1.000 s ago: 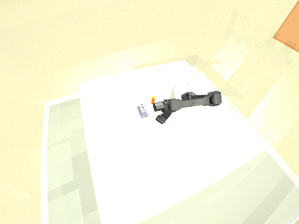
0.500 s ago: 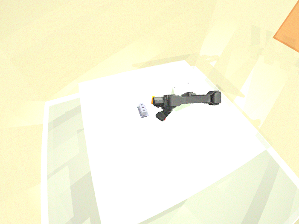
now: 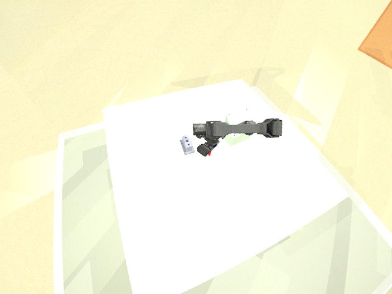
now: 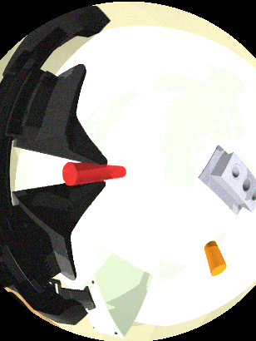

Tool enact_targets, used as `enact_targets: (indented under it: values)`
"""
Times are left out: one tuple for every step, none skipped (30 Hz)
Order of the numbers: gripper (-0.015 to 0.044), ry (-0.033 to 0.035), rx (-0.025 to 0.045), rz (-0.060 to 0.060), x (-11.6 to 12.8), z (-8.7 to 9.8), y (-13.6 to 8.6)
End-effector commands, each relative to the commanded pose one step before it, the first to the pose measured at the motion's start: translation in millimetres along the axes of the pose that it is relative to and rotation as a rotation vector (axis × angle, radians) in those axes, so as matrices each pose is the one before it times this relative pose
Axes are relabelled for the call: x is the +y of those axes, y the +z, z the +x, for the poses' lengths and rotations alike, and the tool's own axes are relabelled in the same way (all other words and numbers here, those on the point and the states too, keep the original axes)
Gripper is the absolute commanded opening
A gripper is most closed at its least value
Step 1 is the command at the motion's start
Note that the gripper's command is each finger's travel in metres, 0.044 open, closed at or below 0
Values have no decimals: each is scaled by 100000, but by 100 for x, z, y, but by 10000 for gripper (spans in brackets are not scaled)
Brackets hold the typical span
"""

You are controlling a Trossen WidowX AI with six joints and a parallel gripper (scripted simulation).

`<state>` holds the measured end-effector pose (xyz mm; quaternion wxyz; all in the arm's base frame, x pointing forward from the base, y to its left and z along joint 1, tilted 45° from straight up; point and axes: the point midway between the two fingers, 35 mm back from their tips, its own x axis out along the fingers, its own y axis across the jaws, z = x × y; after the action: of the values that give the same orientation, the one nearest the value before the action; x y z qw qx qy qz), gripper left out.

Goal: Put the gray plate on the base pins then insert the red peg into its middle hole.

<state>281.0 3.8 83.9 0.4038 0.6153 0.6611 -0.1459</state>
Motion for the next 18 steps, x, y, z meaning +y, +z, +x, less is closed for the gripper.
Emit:
enact_targets:
  values:
    - [0, -380, -522, -630, 405, -139, 1045]
    - [0, -2, -35, -16, 81, -27, 281]
    - [0, -1, -34, -16, 78, -25, 283]
    - [0, -1, -32, -16, 75, -24, 285]
    - [0, -1, -31, -17, 72, -23, 286]
    - [0, -1, -30, -17, 69, -22, 288]
    - [0, -1, -28, -17, 66, -20, 289]
    - [0, 0, -27, -17, 63, -19, 291]
    - [0, 0, -26, -18, 60, -18, 292]
    - [0, 0, -24, -18, 57, -17, 294]
    - [0, 0, -23, -18, 54, -15, 295]
    - [0, 1, -20, -19, 50, -13, 297]
    - [0, 1, -19, -19, 47, -12, 298]
    - [0, 2, -17, -19, 44, -10, 300]
    - [0, 2, -16, -20, 41, -9, 301]
    - [0, 2, -15, -20, 37, -8, 302]
    - [0, 3, -13, -20, 34, -6, 303]
    - [0, 3, -12, -21, 31, -5, 304]
